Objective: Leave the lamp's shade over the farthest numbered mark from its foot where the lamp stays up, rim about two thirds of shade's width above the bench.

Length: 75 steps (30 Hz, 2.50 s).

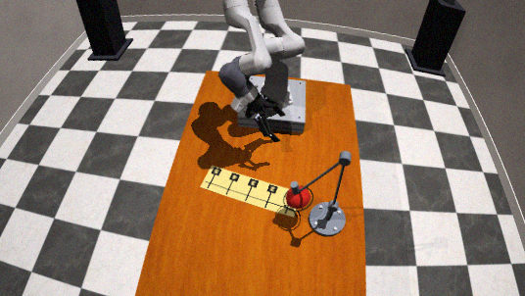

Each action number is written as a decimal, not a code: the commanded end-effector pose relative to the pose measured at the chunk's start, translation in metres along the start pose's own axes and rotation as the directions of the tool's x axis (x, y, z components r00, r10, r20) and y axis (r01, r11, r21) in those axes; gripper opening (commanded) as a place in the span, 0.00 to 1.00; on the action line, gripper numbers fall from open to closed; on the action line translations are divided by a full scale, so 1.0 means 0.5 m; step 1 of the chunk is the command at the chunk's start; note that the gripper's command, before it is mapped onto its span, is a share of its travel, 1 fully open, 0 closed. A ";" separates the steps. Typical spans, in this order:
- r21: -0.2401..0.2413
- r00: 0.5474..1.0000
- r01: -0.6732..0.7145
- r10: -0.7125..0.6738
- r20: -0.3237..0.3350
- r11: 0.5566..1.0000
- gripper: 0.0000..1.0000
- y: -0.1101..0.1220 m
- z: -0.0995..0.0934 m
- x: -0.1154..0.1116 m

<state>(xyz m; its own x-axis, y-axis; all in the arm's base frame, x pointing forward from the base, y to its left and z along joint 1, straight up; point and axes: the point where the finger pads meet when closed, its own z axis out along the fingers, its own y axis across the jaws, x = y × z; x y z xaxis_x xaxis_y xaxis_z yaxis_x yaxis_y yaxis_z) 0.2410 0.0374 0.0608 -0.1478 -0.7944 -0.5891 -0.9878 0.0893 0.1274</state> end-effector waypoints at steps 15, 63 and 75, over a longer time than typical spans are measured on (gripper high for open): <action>0.041 0.998 0.000 -0.002 0.056 0.999 1.00 -0.144 -0.060 -0.091; 0.167 0.980 0.079 -0.108 0.169 0.983 1.00 -0.522 -0.300 -0.369; 0.168 0.977 0.052 -0.085 0.193 0.984 1.00 -0.580 -0.303 -0.400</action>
<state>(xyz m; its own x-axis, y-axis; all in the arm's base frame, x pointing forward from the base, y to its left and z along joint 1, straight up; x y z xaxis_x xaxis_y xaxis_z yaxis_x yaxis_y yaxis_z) 0.5605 0.0756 0.2658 -0.0408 -0.6750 -0.7367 -0.9890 0.1322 -0.0664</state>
